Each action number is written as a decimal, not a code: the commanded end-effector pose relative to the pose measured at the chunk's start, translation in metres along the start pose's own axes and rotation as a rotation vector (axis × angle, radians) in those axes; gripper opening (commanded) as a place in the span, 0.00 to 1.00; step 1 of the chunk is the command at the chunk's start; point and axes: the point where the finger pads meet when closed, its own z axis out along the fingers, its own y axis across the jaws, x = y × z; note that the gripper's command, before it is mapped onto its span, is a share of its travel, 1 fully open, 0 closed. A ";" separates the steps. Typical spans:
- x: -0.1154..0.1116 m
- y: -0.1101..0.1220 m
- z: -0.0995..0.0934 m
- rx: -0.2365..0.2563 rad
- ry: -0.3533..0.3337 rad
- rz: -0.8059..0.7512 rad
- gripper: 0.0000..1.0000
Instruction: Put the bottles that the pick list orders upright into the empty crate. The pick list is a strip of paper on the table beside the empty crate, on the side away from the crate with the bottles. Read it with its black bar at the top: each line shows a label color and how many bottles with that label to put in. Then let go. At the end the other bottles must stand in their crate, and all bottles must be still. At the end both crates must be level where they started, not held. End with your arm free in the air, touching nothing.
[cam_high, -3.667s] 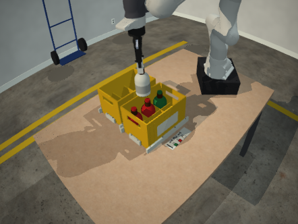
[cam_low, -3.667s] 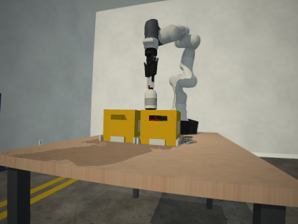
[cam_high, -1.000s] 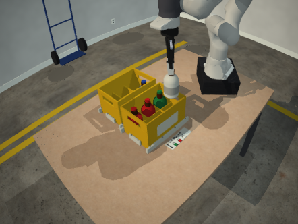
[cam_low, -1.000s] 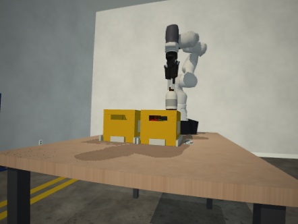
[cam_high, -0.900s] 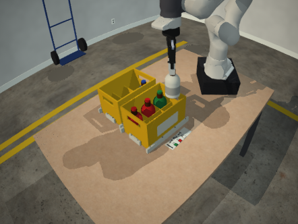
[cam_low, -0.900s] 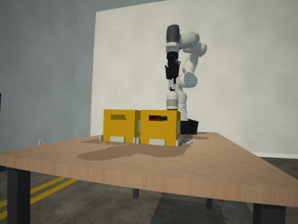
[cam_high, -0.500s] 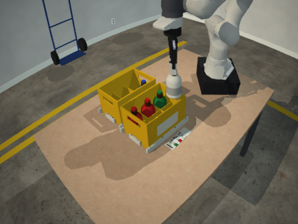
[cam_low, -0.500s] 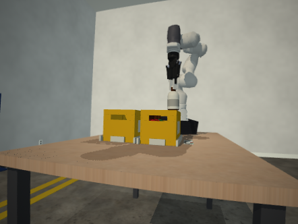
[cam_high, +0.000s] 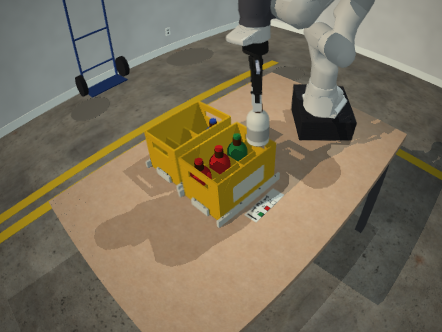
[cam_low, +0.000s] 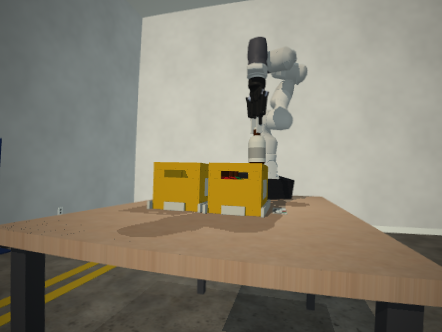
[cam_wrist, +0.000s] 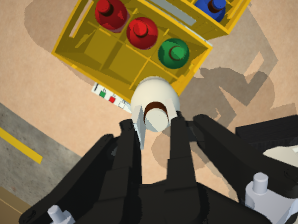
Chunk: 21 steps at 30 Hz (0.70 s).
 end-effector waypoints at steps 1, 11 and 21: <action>0.005 -0.001 -0.004 0.006 0.009 0.005 0.00; 0.007 -0.001 -0.004 0.006 0.009 0.005 0.00; 0.008 -0.001 -0.004 0.006 0.009 0.005 0.00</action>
